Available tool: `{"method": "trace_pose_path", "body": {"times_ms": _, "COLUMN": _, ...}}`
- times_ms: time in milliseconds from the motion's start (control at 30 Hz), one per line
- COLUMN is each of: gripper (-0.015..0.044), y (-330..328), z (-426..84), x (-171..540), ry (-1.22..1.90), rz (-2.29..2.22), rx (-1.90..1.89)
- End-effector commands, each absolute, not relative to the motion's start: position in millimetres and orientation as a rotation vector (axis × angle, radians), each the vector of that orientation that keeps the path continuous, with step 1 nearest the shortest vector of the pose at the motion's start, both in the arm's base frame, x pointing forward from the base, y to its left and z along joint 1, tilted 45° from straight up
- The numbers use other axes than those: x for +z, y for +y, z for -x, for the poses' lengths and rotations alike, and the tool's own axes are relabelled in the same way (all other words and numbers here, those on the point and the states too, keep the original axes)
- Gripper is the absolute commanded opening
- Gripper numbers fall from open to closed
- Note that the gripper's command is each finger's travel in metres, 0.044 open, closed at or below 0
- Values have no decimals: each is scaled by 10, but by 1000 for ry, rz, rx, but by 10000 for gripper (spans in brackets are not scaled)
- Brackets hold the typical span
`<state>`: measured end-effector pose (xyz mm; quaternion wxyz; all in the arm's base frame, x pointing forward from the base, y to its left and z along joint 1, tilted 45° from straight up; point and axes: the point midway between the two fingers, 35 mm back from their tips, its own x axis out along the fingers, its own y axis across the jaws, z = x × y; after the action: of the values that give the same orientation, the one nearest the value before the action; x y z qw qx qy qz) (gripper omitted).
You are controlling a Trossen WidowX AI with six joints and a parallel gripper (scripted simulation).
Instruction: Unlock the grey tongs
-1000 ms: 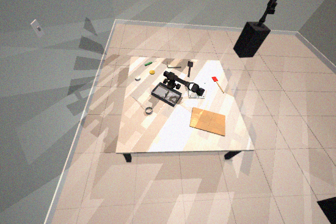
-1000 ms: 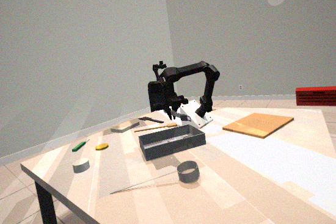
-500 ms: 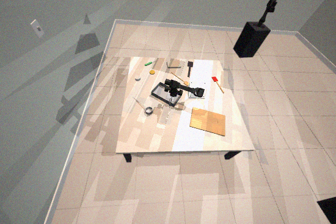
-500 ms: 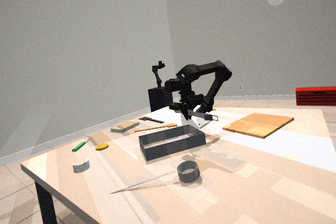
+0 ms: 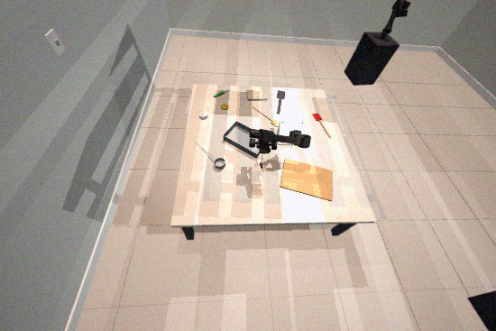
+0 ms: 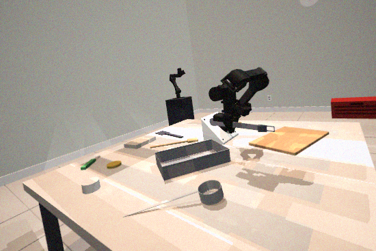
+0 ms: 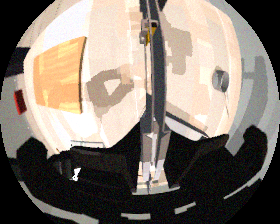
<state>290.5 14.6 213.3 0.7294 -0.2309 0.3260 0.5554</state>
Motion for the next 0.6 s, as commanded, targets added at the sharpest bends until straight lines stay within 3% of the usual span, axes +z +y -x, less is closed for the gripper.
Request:
{"method": "trace_pose_path", "body": {"times_ms": 0, "gripper": -150, "y": 321, "z": -2771, "x": 2291, "ry": 676, "rz": 545, "rx": 1244}}
{"method": "trace_pose_path", "body": {"times_ms": 567, "gripper": -150, "y": 779, "z": -2316, "x": 2641, "ry": 552, "rz": 661, "rx": 1323}}
